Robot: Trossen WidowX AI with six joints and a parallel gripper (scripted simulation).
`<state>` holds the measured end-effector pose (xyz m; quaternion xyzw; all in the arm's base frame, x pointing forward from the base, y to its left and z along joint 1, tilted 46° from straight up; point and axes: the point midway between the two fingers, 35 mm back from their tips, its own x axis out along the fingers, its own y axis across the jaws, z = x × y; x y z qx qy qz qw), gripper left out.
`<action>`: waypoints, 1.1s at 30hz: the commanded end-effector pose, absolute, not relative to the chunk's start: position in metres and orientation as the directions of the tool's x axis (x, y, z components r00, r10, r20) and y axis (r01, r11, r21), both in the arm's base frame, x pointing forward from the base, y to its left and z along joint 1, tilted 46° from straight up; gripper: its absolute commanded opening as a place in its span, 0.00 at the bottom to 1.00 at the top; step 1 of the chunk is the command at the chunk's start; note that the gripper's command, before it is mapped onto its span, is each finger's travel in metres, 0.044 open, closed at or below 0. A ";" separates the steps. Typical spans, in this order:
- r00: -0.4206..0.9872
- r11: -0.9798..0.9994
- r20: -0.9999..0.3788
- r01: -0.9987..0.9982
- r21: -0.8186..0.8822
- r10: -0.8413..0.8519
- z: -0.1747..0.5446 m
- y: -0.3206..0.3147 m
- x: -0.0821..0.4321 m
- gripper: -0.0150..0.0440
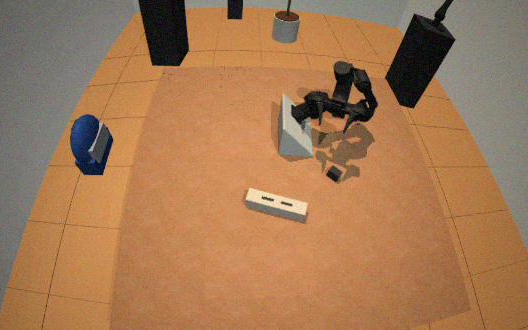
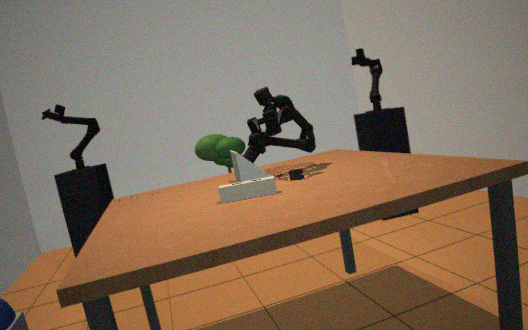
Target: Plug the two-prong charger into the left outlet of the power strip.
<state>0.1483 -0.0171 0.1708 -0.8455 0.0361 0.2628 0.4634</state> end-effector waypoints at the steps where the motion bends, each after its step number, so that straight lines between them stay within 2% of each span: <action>1: 0.859 -0.571 -0.478 -0.303 -0.763 0.184 0.171 -0.017 0.148 0.98; 2: 0.858 -0.582 -0.479 -0.296 -0.758 0.187 0.171 -0.017 0.148 1.00; 18: 0.800 -0.840 -0.534 -0.075 -0.538 0.271 0.173 -0.018 0.156 1.00; 33: 0.742 -0.927 -0.561 0.240 -0.287 0.366 0.174 -0.010 0.163 1.00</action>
